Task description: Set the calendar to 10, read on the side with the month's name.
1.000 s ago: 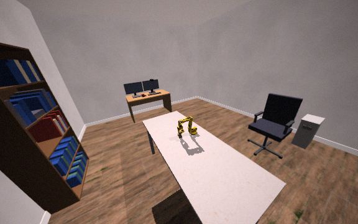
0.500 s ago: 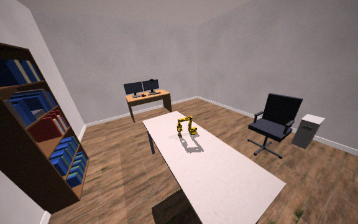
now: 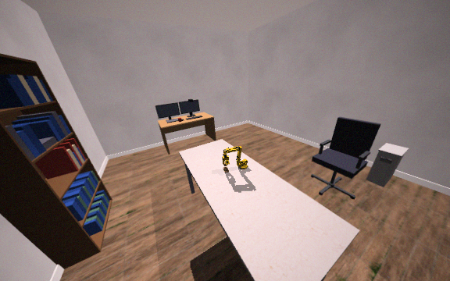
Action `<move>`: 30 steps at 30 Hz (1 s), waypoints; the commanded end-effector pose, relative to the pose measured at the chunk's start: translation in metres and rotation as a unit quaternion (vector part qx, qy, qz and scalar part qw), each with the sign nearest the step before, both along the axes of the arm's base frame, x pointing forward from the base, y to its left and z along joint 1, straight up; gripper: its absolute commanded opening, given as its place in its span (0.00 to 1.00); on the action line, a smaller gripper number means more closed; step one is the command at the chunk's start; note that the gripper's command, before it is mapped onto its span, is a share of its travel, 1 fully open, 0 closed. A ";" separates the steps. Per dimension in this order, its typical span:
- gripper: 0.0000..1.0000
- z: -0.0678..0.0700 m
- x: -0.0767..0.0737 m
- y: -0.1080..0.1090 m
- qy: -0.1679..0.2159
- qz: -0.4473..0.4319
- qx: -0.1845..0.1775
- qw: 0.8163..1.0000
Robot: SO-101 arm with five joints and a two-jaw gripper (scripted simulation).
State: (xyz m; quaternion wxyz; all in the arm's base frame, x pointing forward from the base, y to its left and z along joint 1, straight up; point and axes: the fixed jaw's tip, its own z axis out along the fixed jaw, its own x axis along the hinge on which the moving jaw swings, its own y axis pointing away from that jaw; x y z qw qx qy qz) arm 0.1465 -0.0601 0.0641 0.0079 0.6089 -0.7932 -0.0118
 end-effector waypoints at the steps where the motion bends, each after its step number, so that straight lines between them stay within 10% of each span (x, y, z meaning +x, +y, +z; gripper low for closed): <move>1: 0.00 0.010 0.007 -0.004 -0.033 -0.001 -0.012 0.999; 30: 0.00 0.010 0.009 -0.005 -0.033 -0.002 -0.012 0.999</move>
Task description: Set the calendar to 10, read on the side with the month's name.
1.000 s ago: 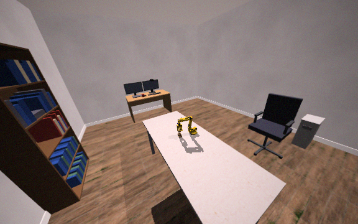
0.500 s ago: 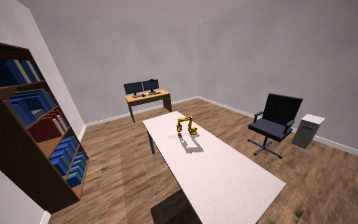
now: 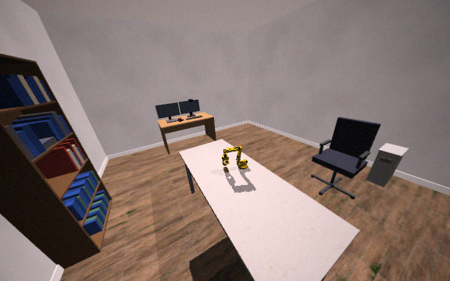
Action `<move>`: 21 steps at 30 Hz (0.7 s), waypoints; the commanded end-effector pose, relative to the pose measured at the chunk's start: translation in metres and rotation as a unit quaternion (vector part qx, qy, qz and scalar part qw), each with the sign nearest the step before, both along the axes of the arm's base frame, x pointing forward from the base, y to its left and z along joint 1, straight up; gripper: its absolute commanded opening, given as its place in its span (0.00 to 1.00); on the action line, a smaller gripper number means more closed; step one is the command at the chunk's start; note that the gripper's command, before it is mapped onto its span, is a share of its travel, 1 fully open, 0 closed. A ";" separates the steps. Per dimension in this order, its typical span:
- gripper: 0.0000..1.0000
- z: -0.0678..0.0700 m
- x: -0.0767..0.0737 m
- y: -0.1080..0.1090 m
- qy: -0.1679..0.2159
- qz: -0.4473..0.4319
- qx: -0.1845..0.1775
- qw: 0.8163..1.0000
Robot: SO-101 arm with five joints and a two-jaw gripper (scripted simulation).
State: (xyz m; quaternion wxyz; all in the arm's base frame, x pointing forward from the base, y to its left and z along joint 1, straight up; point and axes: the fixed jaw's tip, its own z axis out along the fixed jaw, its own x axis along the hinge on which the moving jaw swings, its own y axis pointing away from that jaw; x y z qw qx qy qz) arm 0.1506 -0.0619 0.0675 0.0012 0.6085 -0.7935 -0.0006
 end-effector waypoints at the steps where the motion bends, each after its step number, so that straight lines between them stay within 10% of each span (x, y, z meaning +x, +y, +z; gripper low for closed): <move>1: 0.00 0.007 0.004 -0.003 -0.021 -0.001 -0.008 1.000; 21: 0.00 0.007 0.003 -0.002 -0.021 -0.001 -0.008 1.000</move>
